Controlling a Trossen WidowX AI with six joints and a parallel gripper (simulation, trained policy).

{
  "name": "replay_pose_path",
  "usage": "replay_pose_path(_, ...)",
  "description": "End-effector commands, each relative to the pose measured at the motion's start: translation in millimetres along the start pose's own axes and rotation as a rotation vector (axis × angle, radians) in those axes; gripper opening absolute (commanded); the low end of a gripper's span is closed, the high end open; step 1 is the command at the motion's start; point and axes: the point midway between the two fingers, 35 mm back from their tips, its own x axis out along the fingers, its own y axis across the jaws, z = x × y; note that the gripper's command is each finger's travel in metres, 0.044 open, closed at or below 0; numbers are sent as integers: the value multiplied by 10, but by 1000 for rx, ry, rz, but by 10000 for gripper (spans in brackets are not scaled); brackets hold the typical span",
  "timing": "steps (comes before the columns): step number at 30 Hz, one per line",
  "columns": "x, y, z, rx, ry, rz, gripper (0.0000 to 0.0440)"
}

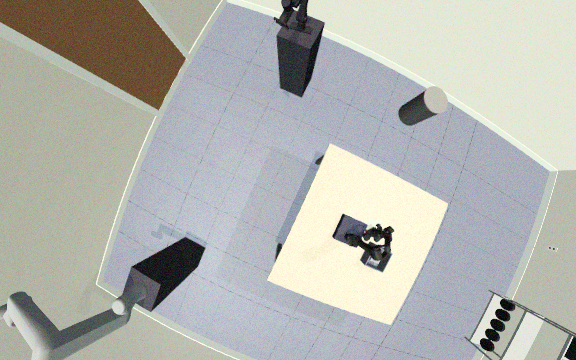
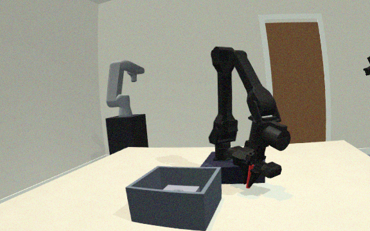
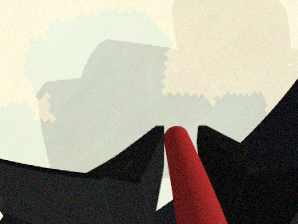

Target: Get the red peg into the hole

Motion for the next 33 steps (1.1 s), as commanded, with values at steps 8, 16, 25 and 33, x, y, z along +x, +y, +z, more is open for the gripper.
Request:
replay_pose_path(8, -338, 8, 211, 14, -82, 19, 0)
replay_pose_path(16, -633, -56, 372, 25, -131, 25, 0)
replay_pose_path(25, -991, -99, 619, 80, -181, 48, 0)
replay_pose_path(33, -1195, -165, 923, 179, -214, 59, 0)
